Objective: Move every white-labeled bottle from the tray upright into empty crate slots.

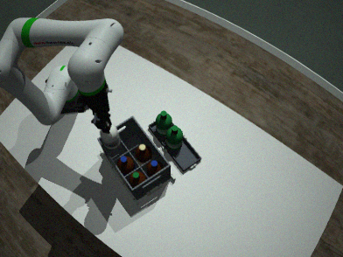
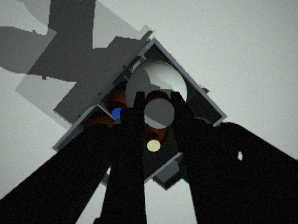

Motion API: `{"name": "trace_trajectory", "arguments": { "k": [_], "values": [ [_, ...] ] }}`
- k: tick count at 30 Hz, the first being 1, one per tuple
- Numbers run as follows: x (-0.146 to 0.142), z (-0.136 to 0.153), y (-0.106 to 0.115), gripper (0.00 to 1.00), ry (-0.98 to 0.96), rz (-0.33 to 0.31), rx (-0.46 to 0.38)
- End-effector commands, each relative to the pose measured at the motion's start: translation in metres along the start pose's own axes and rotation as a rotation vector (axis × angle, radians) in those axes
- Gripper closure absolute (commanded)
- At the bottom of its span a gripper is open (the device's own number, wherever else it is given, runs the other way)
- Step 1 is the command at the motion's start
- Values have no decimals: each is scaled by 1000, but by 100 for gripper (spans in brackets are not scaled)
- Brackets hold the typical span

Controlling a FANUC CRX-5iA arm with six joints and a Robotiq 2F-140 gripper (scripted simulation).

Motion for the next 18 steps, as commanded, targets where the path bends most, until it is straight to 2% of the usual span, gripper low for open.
{"name": "trace_trajectory", "arguments": {
  "k": [1,18],
  "values": [
    [0,0,-1,90,0,-1,-1],
    [0,0,-13,90,0,-1,-1]
  ]
}}
Point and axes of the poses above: the point where the finger pads meet when closed, its own y axis back along the fingers, its own x axis across the jaws, z = x × y, the point moved 10 cm from there along y, back along the fingers, and after that the axes turned 7 degrees about -y, right-handed, at the moved point
